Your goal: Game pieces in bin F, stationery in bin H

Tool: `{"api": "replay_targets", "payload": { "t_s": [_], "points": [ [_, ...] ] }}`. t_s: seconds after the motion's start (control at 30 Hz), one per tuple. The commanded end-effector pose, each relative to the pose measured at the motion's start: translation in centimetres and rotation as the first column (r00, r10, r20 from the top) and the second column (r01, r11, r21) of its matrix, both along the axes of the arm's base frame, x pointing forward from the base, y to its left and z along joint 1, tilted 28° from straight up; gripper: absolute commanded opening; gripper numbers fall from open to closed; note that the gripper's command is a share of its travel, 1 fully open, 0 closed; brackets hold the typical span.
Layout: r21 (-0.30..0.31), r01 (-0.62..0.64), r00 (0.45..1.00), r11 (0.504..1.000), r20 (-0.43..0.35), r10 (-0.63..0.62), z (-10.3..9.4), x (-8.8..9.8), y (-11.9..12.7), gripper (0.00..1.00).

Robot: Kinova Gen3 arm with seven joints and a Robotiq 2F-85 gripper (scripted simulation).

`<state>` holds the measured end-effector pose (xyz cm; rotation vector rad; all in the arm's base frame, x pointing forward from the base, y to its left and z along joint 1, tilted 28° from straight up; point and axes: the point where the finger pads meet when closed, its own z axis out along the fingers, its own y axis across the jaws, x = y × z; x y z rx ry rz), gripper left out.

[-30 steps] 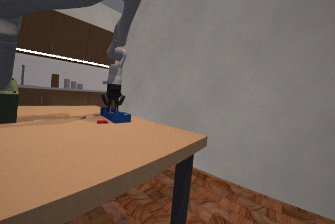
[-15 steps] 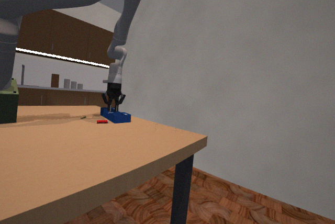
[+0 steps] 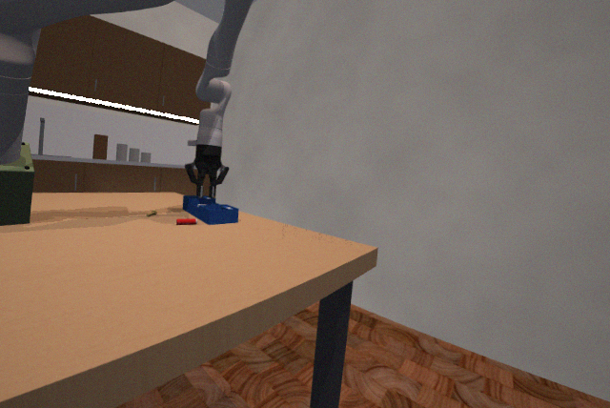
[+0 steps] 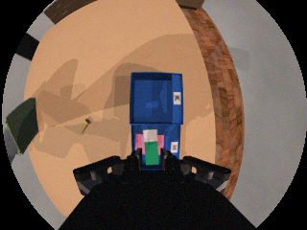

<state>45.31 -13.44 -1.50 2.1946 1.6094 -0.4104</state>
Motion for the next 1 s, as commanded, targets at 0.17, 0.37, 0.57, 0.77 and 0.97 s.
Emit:
{"api": "replay_targets", "payload": {
  "t_s": [0.17, 0.37, 0.57, 0.77, 0.97],
  "points": [
    [0.005, 0.003, 1.0, 1.0, 0.003, -0.003, 1.55, 0.0, 1.1, 0.3],
    [0.004, 0.0, 1.0, 1.0, 0.005, 0.0, 1.44, 0.13, 0.92, 0.3],
    [0.004, 0.0, 1.0, 1.0, 0.005, 0.0, 1.44, 0.13, 0.92, 0.3],
    [0.004, 0.0, 1.0, 1.0, 0.005, 0.0, 1.44, 0.13, 0.92, 0.3],
    [0.004, 0.0, 1.0, 1.0, 0.005, 0.0, 1.44, 0.13, 0.92, 0.3]
  ]
}}
